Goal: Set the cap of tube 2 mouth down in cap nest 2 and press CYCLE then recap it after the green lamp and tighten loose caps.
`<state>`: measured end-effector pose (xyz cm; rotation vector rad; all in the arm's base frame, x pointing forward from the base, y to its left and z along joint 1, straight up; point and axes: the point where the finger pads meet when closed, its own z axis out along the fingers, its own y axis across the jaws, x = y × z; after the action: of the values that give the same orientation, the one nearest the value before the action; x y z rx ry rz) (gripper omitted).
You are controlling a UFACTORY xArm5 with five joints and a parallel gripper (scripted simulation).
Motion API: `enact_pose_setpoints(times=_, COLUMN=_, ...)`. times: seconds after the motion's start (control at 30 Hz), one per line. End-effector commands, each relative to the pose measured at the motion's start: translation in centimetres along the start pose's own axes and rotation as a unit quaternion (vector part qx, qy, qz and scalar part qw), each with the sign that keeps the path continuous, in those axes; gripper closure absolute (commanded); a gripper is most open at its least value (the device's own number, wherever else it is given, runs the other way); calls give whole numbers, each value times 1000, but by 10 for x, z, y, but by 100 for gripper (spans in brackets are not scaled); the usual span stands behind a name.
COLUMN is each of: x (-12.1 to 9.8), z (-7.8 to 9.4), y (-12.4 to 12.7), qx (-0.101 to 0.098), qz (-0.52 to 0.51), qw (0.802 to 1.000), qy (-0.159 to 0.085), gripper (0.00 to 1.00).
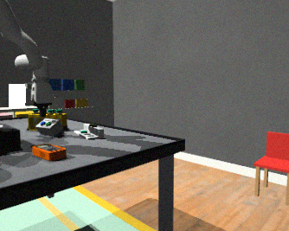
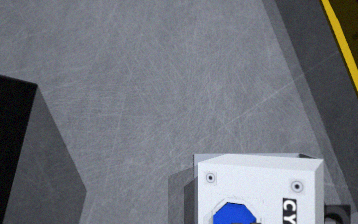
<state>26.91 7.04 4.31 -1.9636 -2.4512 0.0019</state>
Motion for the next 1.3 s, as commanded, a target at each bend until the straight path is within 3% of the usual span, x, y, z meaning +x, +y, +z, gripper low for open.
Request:
enact_pose_setpoints(times=0.0, x=2, z=0, y=0, qx=-2, qz=0, qw=1000, qy=-2, gripper=100)
enact_pose_setpoints(times=0.27, x=2, z=18, y=0, qx=-2, qz=0, qw=1000, qy=-2, gripper=100)
enact_pose_setpoints(times=1.27, x=2, z=22, y=0, qx=-2, qz=0, qw=1000, qy=-2, gripper=100)
